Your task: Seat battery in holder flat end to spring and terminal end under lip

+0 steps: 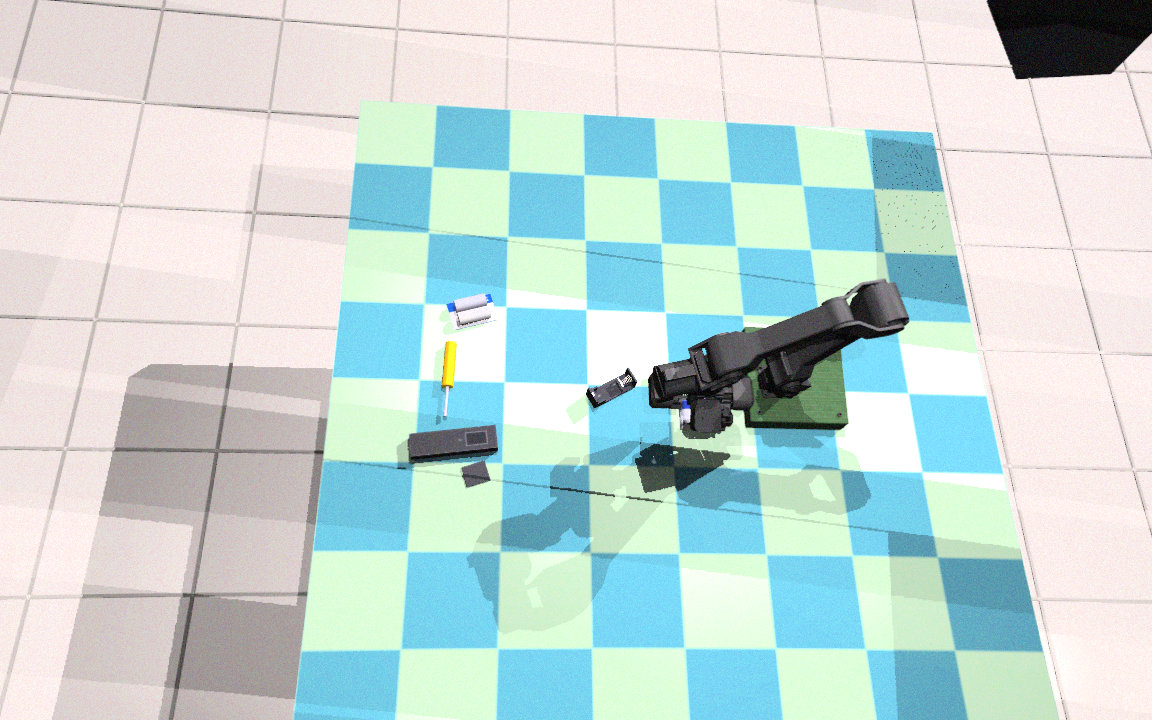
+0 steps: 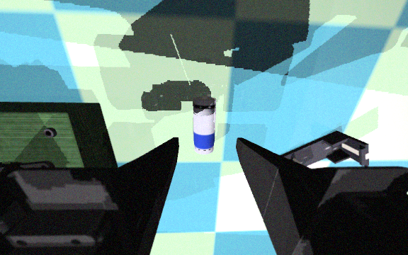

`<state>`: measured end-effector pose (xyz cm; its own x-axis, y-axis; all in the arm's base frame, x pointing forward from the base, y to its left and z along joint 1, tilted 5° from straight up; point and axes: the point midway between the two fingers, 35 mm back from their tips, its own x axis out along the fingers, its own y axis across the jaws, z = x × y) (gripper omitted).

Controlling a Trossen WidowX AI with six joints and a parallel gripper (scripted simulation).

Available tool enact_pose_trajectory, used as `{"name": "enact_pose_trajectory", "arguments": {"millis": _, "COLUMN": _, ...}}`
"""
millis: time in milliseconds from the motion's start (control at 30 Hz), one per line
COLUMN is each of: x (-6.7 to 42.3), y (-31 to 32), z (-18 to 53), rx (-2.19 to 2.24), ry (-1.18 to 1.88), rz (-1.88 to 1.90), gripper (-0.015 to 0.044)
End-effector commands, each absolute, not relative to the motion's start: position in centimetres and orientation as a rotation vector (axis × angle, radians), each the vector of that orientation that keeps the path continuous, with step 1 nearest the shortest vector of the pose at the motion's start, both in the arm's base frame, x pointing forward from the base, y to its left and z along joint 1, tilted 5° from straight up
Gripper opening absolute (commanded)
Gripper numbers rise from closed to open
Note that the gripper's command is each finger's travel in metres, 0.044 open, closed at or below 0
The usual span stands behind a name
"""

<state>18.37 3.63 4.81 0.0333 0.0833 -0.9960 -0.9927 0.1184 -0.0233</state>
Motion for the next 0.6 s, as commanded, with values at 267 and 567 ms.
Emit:
{"name": "enact_pose_trajectory", "arguments": {"millis": 267, "x": 18.5, "y": 3.8, "z": 2.9, "rx": -1.081, "ry": 1.179, "rz": 1.149, "gripper": 0.0245}}
{"name": "enact_pose_trajectory", "arguments": {"millis": 567, "x": 18.5, "y": 3.9, "z": 1.5, "rx": -1.081, "ry": 1.179, "rz": 1.149, "gripper": 0.0245}}
